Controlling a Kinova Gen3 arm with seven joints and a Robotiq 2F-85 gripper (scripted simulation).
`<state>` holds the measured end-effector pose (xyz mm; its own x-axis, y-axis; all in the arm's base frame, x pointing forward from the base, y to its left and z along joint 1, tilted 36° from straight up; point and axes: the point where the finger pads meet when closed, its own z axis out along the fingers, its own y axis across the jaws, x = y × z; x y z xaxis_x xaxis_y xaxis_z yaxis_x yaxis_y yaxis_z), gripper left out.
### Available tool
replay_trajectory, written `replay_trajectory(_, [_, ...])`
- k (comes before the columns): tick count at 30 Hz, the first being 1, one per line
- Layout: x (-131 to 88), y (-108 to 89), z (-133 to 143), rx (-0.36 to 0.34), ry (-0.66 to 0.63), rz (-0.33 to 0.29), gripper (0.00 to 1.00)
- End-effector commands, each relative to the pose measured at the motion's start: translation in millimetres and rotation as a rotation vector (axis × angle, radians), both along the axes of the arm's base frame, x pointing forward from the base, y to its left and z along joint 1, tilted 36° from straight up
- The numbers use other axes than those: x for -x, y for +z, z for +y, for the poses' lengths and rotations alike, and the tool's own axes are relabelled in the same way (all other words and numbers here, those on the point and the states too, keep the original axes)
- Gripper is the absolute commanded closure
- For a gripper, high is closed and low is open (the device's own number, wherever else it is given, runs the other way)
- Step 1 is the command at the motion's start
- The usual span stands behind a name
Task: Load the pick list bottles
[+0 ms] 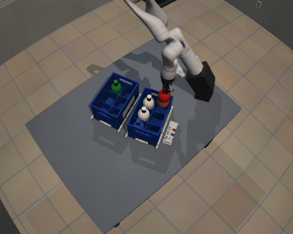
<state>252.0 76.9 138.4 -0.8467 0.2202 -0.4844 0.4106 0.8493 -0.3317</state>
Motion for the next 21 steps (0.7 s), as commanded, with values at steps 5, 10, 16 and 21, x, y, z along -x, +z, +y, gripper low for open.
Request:
replay_trajectory(5, [-3,-5.9,-3,-0.001,0.001,-0.001,0.9])
replay_trajectory(10, [-4,-9.1,-5,-0.001,0.001,-0.001,0.9])
replay_trajectory(16, [-6,-13.1,-7,-0.001,0.001,-0.001,0.9])
replay_trajectory(21, [-7,-17.2,-10,-0.001,0.001,-0.001,0.9])
